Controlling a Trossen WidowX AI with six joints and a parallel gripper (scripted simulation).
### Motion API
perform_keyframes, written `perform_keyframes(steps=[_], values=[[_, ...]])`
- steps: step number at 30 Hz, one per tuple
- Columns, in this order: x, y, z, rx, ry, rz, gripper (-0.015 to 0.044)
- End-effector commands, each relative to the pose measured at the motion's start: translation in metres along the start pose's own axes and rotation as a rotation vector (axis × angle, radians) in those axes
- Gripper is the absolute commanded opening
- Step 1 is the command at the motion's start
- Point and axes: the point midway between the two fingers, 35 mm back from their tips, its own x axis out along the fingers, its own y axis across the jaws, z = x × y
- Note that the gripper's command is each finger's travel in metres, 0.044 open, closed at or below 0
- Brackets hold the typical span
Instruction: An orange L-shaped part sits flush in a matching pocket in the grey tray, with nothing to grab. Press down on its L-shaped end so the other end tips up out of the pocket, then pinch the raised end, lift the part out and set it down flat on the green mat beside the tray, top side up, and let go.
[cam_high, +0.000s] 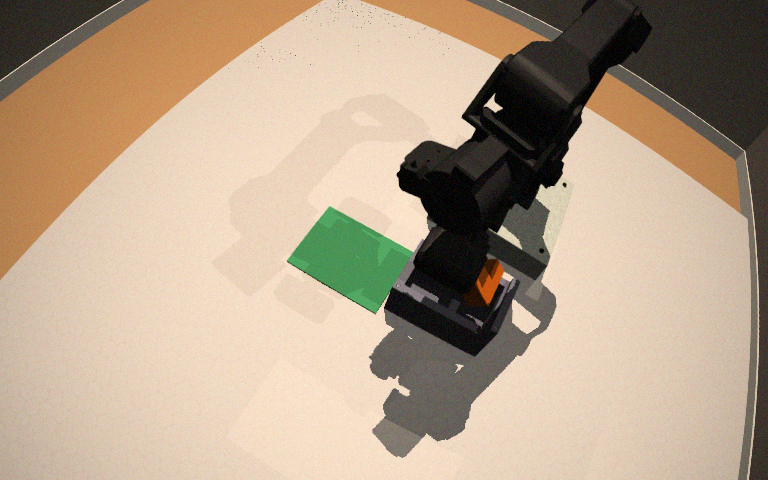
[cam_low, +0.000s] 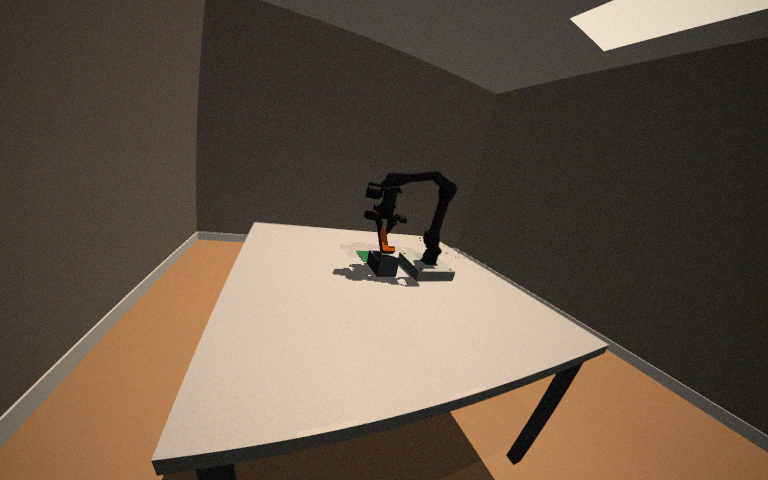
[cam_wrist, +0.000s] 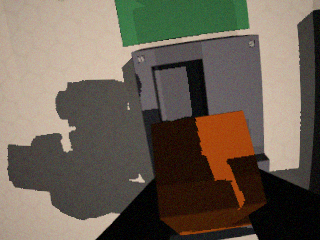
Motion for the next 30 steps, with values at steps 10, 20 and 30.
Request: perform_keyframes(steps=[10,20,30], values=[[0.003,-0.005,0.051,0.001,-0.001,-0.003,0.0000],[0.003,-0.009,0.096,0.001,-0.005,-0.003,0.0000],[0.002,-0.013,0.138,0.001,-0.009,-0.004,0.0000]])
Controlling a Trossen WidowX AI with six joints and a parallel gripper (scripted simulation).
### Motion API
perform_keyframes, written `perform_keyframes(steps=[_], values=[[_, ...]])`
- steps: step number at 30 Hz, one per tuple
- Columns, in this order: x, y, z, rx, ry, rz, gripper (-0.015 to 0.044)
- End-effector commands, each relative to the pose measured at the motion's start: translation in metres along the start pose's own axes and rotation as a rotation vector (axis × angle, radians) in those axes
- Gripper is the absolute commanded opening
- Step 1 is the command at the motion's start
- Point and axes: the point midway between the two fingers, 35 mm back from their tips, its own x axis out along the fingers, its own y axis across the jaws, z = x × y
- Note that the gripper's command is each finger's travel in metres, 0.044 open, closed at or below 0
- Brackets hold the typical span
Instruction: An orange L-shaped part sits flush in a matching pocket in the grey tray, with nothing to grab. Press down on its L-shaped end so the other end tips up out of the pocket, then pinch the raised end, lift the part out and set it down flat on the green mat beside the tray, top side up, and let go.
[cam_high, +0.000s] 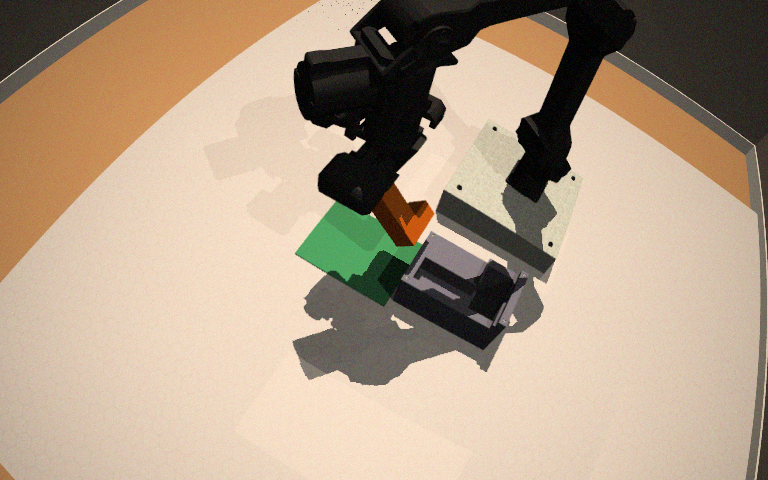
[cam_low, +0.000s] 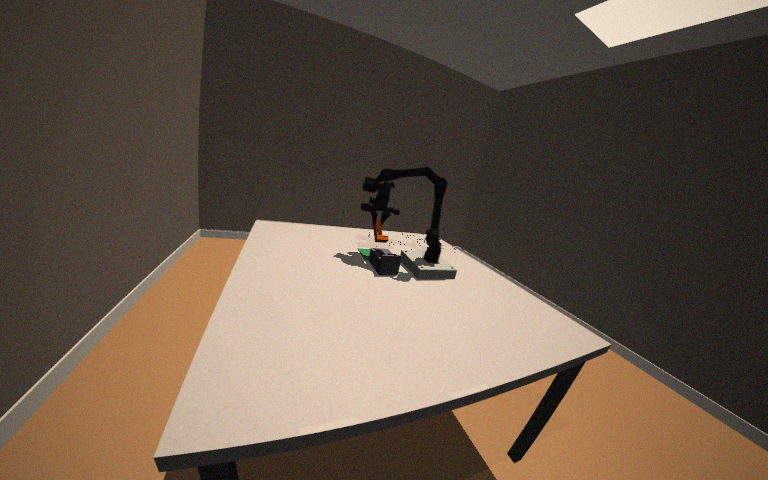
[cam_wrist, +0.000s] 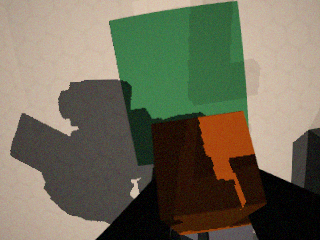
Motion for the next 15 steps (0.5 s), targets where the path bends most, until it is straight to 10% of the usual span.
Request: perform_keyframes(steps=[1,15], values=[[0.0024,-0.0024,0.0187,-0.002,0.002,-0.011,0.0000],[0.0120,-0.0034,0.0270,-0.002,0.001,-0.011,0.0000]])
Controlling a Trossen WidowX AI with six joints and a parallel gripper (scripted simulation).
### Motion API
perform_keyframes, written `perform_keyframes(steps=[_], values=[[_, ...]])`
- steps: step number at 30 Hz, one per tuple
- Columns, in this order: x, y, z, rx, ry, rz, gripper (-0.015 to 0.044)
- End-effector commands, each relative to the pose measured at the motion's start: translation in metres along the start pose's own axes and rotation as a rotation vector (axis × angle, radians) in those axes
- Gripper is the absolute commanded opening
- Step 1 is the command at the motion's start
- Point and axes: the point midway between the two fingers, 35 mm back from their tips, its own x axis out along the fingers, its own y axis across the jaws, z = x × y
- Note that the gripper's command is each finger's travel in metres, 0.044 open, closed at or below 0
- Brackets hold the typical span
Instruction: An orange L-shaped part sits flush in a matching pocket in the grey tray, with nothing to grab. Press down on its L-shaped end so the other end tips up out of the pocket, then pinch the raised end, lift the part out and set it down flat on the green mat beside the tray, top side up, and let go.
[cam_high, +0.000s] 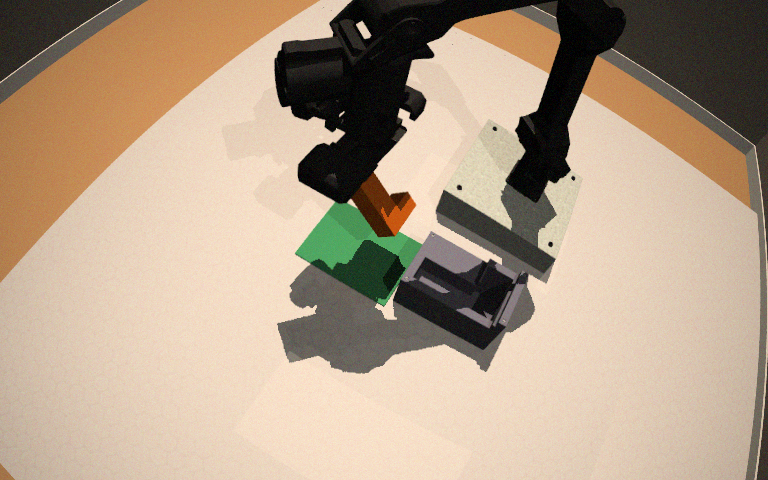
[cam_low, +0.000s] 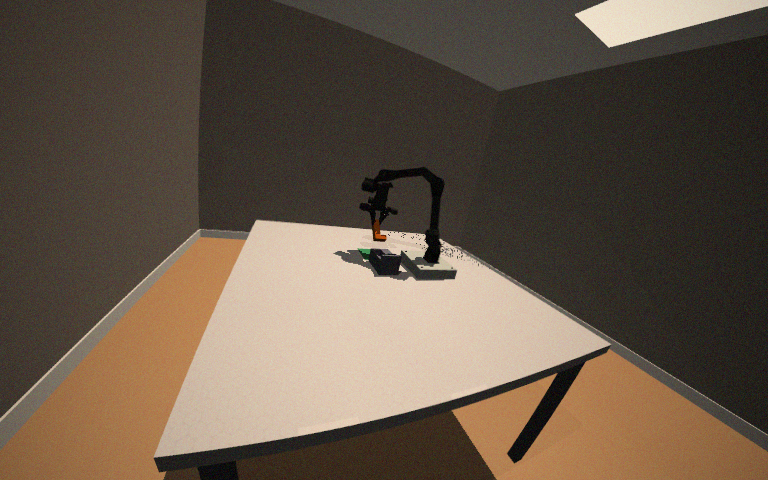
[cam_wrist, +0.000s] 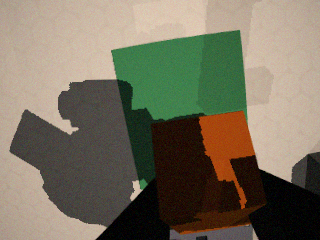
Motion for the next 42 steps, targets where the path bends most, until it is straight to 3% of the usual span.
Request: perform_keyframes(steps=[1,42], values=[[0.009,-0.001,0.000,-0.004,0.005,-0.011,0.0000],[0.074,-0.002,0.000,-0.004,0.006,-0.011,0.0000]])
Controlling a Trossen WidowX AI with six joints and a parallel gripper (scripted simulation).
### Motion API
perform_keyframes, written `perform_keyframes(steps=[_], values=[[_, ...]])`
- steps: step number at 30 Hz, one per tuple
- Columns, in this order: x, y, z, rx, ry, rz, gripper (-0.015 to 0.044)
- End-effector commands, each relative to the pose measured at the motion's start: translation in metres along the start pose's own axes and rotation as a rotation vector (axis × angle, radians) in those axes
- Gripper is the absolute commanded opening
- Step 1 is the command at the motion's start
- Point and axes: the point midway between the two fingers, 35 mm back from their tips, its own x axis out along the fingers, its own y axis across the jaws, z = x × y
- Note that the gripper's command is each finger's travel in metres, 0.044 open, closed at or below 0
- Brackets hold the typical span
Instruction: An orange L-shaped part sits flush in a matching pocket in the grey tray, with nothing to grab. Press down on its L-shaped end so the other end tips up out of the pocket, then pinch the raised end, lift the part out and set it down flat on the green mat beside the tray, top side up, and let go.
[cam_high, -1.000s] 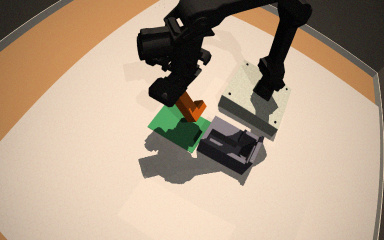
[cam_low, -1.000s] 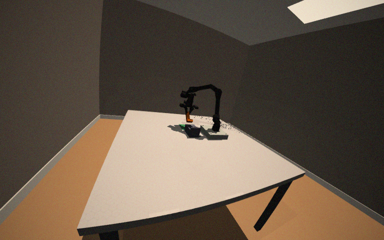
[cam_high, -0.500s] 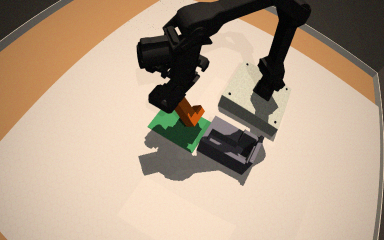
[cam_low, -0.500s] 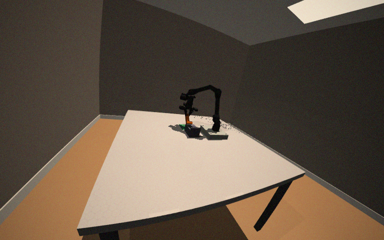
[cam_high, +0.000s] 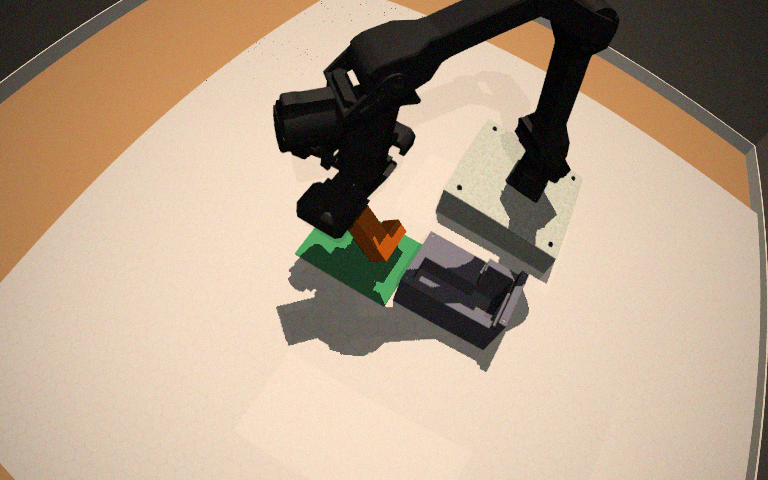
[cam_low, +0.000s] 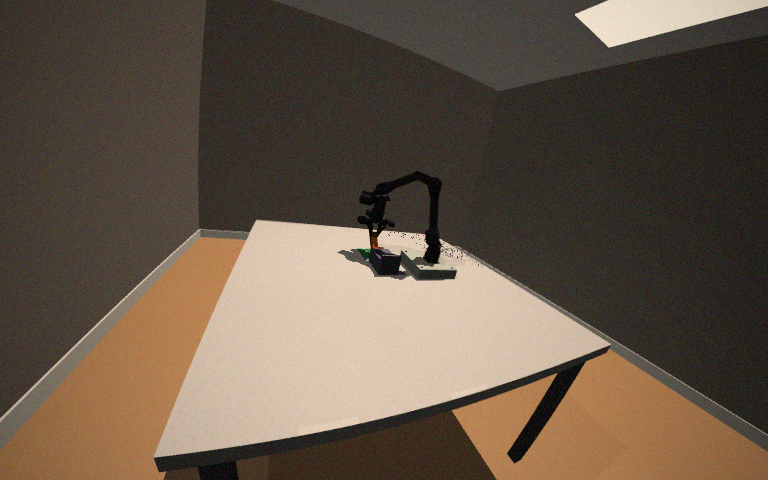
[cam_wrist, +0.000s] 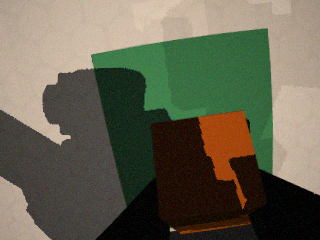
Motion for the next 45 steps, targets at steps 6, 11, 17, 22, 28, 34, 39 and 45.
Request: perform_keyframes(steps=[6,11,17,22,28,34,39,45], values=[[0.014,-0.002,-0.001,0.000,0.006,-0.012,0.0000],[0.014,-0.002,-0.001,0.000,0.006,-0.012,0.0000],[0.014,-0.002,-0.001,0.000,0.006,-0.012,0.0000],[0.014,-0.002,-0.001,0.000,0.006,-0.012,0.0000],[0.014,-0.002,-0.001,0.000,0.006,-0.012,0.0000],[0.013,-0.001,-0.001,0.000,0.007,-0.008,0.0079],[0.013,-0.001,-0.001,0.000,0.007,-0.008,0.0210],[-0.018,0.002,0.002,0.000,0.006,-0.009,0.0368]])
